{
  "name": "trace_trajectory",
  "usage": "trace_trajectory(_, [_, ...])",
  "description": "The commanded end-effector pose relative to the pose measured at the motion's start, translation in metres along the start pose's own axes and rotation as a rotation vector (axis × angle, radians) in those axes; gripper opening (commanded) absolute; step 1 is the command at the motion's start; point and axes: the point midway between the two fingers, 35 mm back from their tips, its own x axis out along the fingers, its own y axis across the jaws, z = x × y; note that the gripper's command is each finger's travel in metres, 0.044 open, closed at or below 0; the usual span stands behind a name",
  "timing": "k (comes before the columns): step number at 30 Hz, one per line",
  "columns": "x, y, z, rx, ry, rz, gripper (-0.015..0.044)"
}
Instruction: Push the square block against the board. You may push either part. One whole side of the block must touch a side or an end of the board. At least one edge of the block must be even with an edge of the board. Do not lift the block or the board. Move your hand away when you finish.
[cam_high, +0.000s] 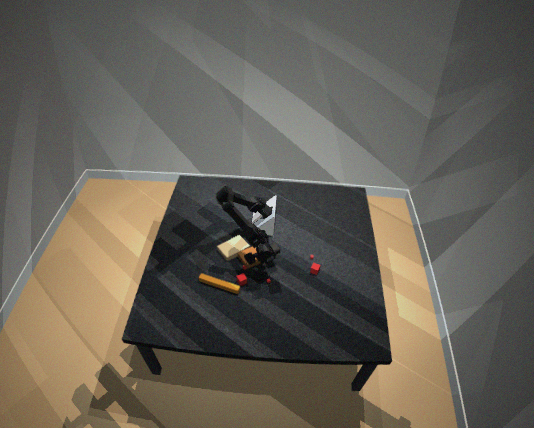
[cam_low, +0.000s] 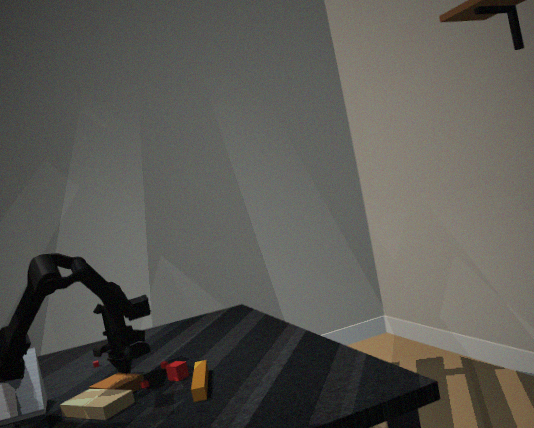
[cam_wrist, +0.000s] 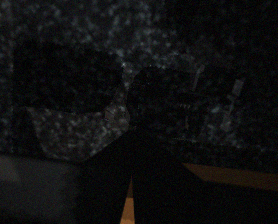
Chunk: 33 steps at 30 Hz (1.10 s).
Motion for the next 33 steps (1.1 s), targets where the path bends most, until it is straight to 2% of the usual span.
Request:
trace_trajectory(1, [0.002, 0.000, -0.006, -0.003, 0.008, 0.000, 0.0000])
trace_trajectory(25, [0.001, -0.003, -0.026, -0.004, 0.009, 0.001, 0.0000])
trace_trajectory(33, [0.001, -0.004, -0.017, -0.003, 0.009, 0.001, 0.0000])
